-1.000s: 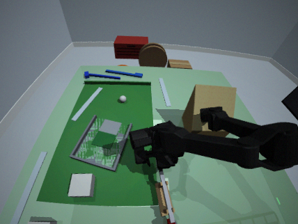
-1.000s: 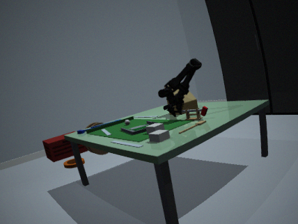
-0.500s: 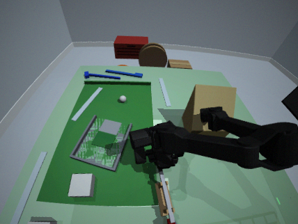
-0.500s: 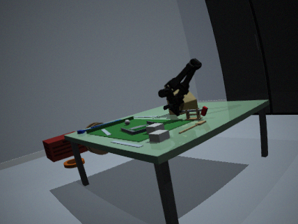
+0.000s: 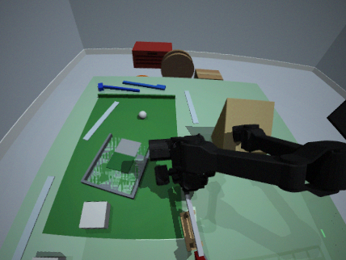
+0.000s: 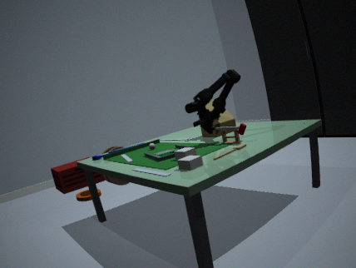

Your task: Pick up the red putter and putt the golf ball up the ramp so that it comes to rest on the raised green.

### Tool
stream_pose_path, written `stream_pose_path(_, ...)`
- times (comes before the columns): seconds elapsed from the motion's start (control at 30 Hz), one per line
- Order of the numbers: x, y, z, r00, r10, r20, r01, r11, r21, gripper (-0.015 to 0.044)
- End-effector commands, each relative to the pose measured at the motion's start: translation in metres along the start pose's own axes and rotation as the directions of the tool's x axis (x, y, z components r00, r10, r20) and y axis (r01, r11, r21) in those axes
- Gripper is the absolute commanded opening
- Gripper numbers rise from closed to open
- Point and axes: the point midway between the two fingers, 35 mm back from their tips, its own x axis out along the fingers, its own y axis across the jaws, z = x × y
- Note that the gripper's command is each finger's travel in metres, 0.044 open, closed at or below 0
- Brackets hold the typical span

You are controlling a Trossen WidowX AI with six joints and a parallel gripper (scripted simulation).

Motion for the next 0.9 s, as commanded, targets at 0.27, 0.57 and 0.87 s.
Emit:
stream_pose_path(0.27, -0.052, 0.0, 0.016, 1.0, -0.008, 0.014, 0.008, 1.0, -0.006, 0.0)
stream_pose_path(0.57, -0.061, 0.0, 0.015, 1.0, -0.009, 0.011, 0.009, 1.0, 0.024, 0.0)
stream_pose_path(0.87, -0.083, -0.018, -0.038, 0.997, -0.041, -0.068, 0.059, 0.953, 0.297, 0.0)
